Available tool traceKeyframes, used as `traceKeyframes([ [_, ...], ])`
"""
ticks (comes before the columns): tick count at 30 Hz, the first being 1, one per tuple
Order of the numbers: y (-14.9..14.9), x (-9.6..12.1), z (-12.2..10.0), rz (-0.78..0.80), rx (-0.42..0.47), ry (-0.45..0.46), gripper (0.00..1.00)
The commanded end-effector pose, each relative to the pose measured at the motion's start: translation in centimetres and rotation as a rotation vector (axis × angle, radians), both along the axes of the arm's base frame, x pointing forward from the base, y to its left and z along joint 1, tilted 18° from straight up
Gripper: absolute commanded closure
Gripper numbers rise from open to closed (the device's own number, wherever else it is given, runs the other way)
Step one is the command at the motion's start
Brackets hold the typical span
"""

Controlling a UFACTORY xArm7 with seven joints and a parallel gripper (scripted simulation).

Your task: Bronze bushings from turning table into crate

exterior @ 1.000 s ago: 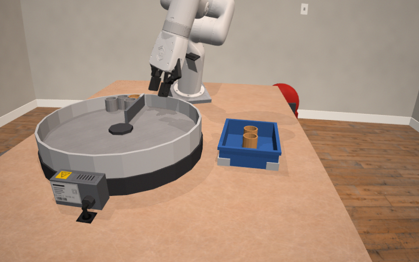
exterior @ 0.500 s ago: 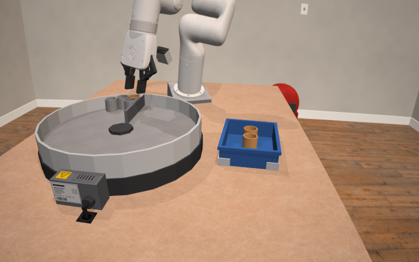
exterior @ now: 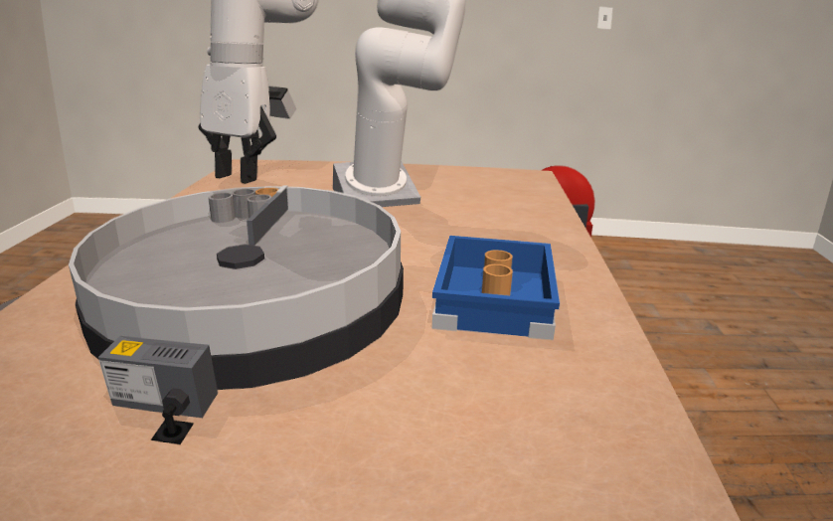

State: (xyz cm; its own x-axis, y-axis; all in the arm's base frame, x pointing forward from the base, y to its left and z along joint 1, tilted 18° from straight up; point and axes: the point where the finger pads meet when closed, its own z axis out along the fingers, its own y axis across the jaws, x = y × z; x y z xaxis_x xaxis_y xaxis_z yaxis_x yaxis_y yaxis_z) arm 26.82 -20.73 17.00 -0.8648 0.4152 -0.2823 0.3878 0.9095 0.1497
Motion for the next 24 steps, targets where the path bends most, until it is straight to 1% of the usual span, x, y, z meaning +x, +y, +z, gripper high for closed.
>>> traceKeyframes([
  [1, -1.3, 0.0, -0.1, 0.055, 0.020, 0.006, 0.53],
  [13, -3.3, -0.6, -0.4, 0.121, 0.028, 0.020, 0.53],
  [24, -3.7, -0.7, -0.5, 0.135, 0.029, 0.023, 0.53],
])
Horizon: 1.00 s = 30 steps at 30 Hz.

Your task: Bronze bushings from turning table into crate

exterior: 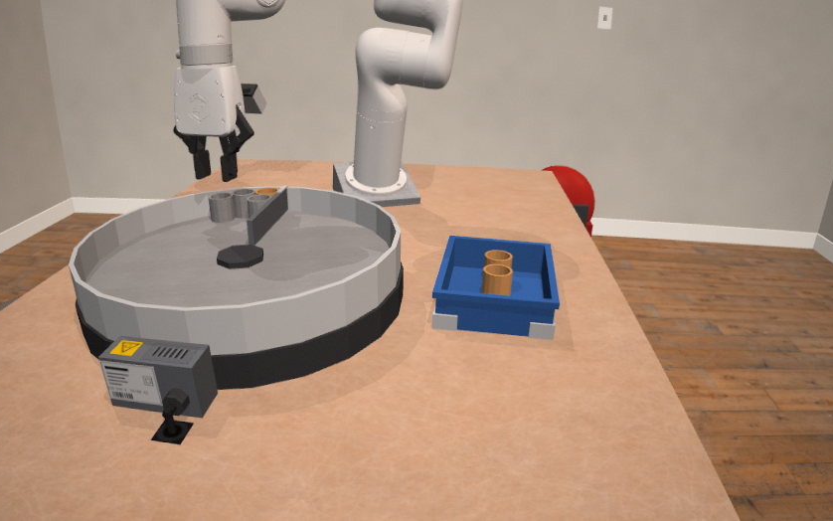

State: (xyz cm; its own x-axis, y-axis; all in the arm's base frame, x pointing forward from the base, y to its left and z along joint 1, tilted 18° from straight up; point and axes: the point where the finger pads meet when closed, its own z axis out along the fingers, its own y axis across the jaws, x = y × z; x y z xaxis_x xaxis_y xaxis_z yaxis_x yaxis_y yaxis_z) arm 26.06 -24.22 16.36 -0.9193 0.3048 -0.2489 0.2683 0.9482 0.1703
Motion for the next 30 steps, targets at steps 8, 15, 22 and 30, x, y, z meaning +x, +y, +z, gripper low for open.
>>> traceKeyframes([
  [8, -0.23, 0.02, 0.10, 0.003, -0.002, -0.002, 0.53],
  [15, -0.23, 0.02, 0.10, 0.003, -0.002, -0.002, 0.53],
  [22, -0.48, 0.07, 0.10, 0.003, 0.000, -0.002, 0.53],
  [30, -0.50, 0.08, 0.10, 0.003, 0.000, -0.002, 0.53],
])
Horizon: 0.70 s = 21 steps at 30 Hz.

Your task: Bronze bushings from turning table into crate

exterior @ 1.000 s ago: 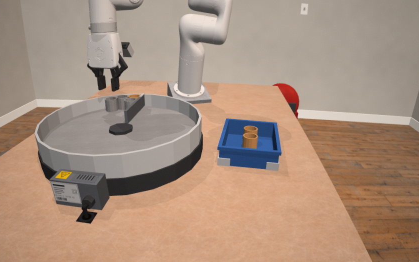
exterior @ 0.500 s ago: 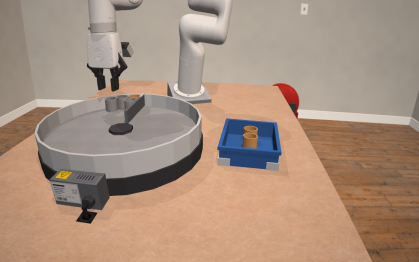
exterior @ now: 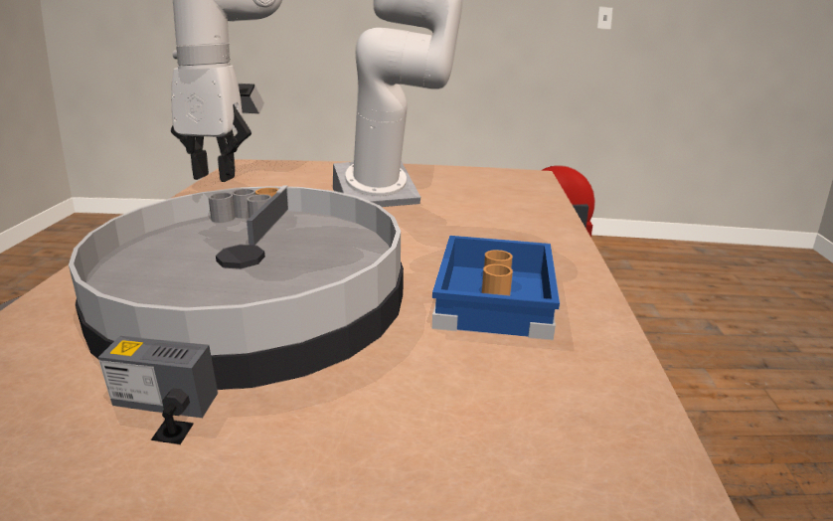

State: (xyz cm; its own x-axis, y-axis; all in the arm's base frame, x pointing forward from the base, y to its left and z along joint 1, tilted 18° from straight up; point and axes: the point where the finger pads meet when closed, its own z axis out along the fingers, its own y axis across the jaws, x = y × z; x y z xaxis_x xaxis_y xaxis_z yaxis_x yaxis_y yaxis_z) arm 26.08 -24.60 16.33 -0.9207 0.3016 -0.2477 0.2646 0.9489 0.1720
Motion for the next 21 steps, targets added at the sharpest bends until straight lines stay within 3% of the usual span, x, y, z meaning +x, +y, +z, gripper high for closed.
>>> traceKeyframes([
  [1, -0.1, 0.1, 0.1, -0.001, -0.002, -0.002, 0.53],
  [7, -0.1, 0.1, 0.0, -0.001, -0.002, -0.003, 0.53],
  [13, 0.1, 0.7, -2.1, -0.001, -0.002, -0.003, 0.53],
  [21, 0.1, 0.8, -2.2, -0.001, -0.002, -0.003, 0.53],
])
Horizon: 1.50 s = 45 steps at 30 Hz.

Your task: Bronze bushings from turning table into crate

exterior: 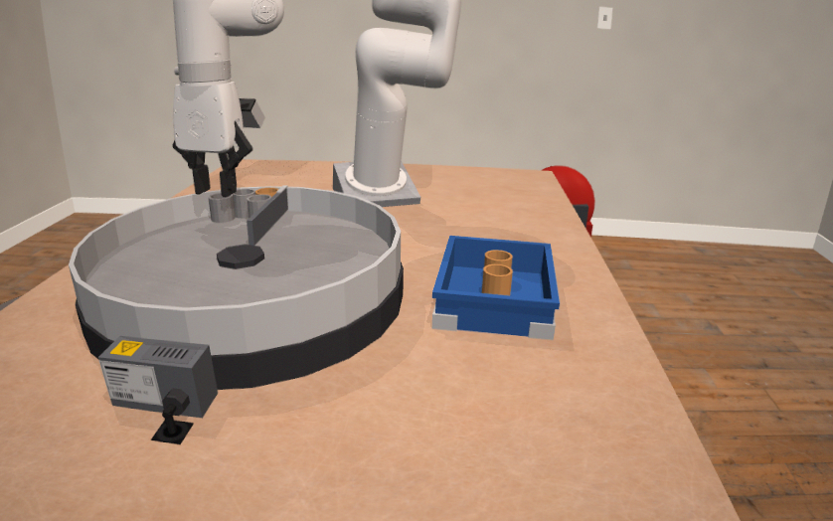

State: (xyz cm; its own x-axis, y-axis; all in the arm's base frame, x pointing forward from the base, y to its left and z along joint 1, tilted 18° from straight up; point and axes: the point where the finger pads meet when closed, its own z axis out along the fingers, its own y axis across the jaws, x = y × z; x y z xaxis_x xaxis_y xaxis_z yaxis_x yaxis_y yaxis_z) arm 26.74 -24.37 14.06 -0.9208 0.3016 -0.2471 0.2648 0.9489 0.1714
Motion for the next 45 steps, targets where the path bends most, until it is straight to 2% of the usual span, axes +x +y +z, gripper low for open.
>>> traceKeyframes([
  [1, -0.1, 0.1, 0.0, -0.001, -0.002, -0.003, 0.53],
  [31, -0.1, 0.2, -0.3, -0.001, -0.002, -0.003, 0.53],
  [45, 0.1, 0.8, -2.2, -0.001, -0.002, -0.003, 0.53],
])
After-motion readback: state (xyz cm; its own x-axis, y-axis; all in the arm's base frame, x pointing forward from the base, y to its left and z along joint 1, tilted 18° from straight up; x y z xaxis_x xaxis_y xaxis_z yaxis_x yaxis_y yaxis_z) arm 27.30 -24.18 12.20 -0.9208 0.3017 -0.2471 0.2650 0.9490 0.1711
